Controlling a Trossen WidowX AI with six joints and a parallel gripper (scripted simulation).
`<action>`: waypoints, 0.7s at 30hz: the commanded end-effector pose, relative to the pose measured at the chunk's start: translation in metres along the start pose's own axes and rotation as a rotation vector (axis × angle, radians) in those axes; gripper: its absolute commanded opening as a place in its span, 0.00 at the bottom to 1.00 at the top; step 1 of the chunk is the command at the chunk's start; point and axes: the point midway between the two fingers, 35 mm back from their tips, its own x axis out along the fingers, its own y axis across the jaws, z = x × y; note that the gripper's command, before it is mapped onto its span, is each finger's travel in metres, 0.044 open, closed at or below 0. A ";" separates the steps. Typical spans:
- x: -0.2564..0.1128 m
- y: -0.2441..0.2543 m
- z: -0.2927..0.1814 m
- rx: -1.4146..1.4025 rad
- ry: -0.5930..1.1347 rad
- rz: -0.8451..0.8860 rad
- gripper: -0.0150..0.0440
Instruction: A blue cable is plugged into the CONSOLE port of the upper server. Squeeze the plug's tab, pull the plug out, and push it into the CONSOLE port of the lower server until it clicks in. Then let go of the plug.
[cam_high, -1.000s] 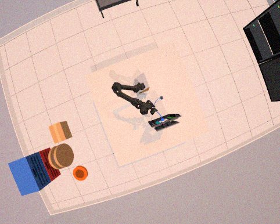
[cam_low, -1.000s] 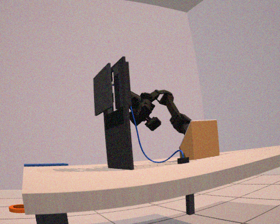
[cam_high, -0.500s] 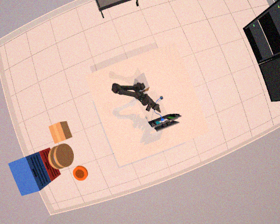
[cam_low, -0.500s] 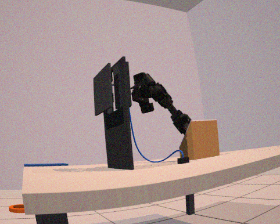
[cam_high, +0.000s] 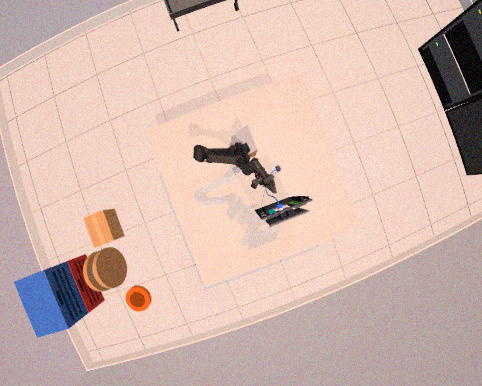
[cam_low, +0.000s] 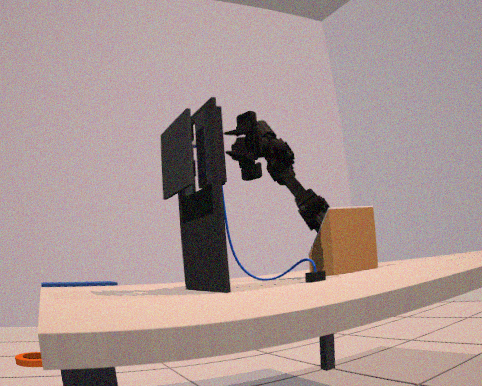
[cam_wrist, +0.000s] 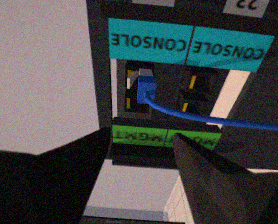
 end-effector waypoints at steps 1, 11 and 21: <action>0.038 0.001 0.014 -0.001 -0.014 0.006 0.66; 0.044 0.001 0.016 -0.001 -0.014 0.007 0.66; 0.059 0.003 0.020 -0.001 -0.015 0.007 0.66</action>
